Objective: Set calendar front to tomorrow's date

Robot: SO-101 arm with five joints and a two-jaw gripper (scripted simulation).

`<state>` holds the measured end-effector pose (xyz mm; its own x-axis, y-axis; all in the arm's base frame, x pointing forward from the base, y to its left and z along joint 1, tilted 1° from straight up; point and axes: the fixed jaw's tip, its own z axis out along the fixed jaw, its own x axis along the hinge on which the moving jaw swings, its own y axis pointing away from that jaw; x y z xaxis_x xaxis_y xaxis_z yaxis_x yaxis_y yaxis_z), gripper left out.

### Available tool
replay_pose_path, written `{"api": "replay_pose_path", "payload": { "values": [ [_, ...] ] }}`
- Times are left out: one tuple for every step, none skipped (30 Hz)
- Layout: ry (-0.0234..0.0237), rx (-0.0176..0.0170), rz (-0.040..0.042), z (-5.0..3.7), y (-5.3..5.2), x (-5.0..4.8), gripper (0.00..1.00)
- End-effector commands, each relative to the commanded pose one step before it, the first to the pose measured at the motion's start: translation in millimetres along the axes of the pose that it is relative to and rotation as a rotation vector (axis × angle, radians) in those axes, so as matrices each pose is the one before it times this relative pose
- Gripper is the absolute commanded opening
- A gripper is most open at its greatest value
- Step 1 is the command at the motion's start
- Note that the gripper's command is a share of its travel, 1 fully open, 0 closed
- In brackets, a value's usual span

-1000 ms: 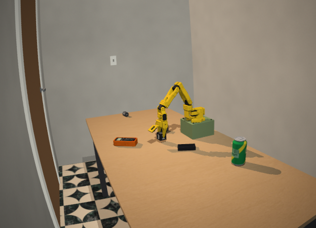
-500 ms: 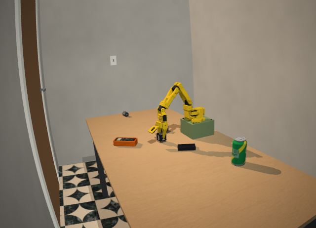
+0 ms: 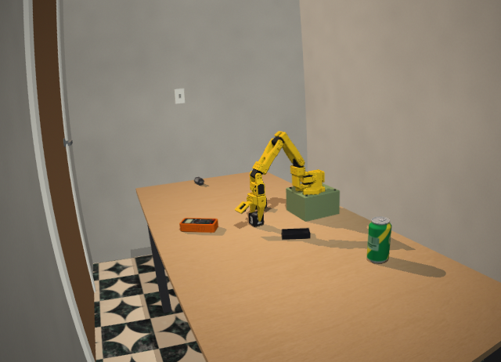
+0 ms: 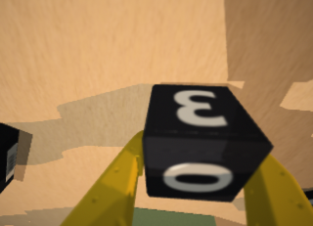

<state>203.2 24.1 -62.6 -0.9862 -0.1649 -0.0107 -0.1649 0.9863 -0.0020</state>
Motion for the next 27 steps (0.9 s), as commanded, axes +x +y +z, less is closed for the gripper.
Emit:
{"api": "replay_pose_path", "payload": {
  "values": [
    [-0.00729,-0.00061,-0.00002,2.488,1.73,-2.072,0.00],
    [0.00000,0.00000,0.00000,0.018,0.00,0.000,0.00],
    [0.00000,0.00000,0.00000,0.000,0.00,0.000,0.00],
    [0.00000,0.00000,0.00000,0.000,0.00,0.000,0.00],
    [-0.00001,0.00001,0.00001,0.004,0.00,0.000,0.00],
    [0.00000,0.00000,0.00000,0.036,0.00,0.000,0.00],
    [0.00000,0.00000,0.00000,0.078,0.00,0.000,0.00],
    [0.00000,0.00000,0.00000,0.126,0.00,0.000,0.00],
    [0.00000,0.00000,0.00000,0.180,0.01,0.006,0.00],
    [0.00000,0.00000,0.00000,0.216,0.00,0.000,0.00],
    [0.00000,0.00000,0.00000,0.240,0.00,0.006,0.00],
    [0.00000,0.00000,0.00000,0.252,0.00,0.000,0.00],
    [0.00000,0.00000,0.00000,0.240,0.00,0.006,0.00],
    [0.00000,0.00000,0.00000,0.216,0.01,0.006,0.00],
    [0.00000,0.00000,0.00000,0.180,0.00,0.000,0.00],
    [0.00000,0.00000,0.00000,0.126,0.00,0.006,0.00],
    [0.00000,0.00000,0.00000,0.078,0.00,0.000,0.00],
    [0.00000,0.00000,0.00000,0.036,0.00,0.000,0.00],
    [0.00000,0.00000,0.00000,0.006,0.00,0.000,0.00],
    [0.00000,0.00000,0.00000,0.000,0.00,0.000,0.00],
    [0.00000,0.00000,0.00000,0.000,0.00,0.000,0.00],
    [-0.00002,-0.00001,-0.00002,0.000,0.00,0.001,0.00],
    [0.00000,0.00000,0.00000,0.000,0.00,0.000,0.00],
    [0.00000,0.00000,0.00000,0.000,0.00,0.000,0.01],
    [0.00000,0.00000,0.00000,0.000,0.00,0.000,0.03],
    [0.00000,0.00000,0.00000,0.000,0.00,0.000,0.05],
    [0.00000,0.00000,0.00000,0.000,0.00,0.000,0.08]
  ]
}}
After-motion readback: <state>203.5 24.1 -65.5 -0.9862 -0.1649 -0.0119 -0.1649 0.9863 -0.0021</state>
